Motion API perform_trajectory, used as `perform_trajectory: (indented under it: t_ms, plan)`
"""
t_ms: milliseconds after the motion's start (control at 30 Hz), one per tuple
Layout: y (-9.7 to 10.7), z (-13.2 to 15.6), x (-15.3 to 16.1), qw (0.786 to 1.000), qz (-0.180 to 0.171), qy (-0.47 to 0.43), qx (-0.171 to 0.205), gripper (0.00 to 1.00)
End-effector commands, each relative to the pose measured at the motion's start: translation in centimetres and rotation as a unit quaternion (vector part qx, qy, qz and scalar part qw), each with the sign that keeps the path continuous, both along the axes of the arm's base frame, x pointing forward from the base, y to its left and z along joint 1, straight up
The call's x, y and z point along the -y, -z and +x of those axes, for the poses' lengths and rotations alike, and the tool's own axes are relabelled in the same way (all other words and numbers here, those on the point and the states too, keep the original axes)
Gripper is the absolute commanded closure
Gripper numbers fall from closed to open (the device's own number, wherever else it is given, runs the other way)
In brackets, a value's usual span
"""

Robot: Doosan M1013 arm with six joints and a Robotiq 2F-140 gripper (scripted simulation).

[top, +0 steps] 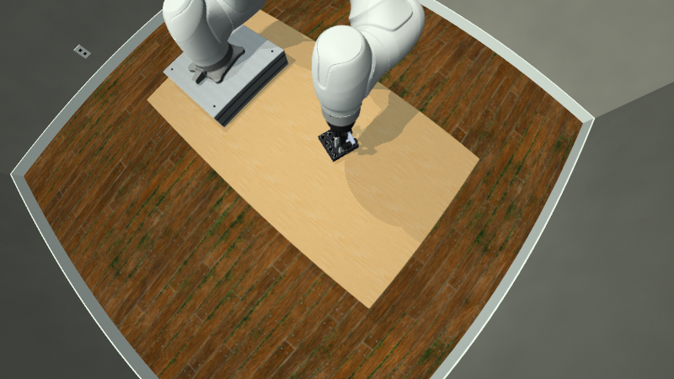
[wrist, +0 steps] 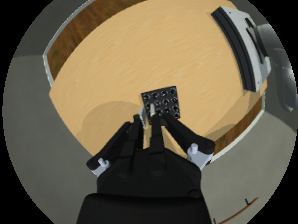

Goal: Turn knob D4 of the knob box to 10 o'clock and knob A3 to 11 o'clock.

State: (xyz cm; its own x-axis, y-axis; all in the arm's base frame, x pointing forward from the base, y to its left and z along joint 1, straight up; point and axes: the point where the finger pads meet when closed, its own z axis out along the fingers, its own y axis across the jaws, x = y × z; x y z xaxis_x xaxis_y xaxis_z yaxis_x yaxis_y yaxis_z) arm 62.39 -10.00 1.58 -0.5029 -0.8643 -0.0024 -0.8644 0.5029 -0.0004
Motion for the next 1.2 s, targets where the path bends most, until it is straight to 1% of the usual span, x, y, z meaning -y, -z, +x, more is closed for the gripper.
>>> perform_trajectory:
  t_ms: [0,433,500,567,733,1167]
  plan:
    - [-0.3,0.0,0.0,1.0,0.0,0.0,0.0,0.88]
    - [-0.3,-0.1,0.0,1.0,0.0,0.001,0.0,0.88]
    - [-0.8,-1.7,-0.3,1.0,0.0,0.027,0.0,0.88]
    - [-1.5,-4.5,-0.9,0.997,0.0,0.072,0.0,0.88]
    - [-2.2,-8.1,-1.7,0.992,0.0,0.128,0.0,0.88]
    - [-2.3,-8.3,-1.7,0.991,0.0,0.131,0.0,0.88]
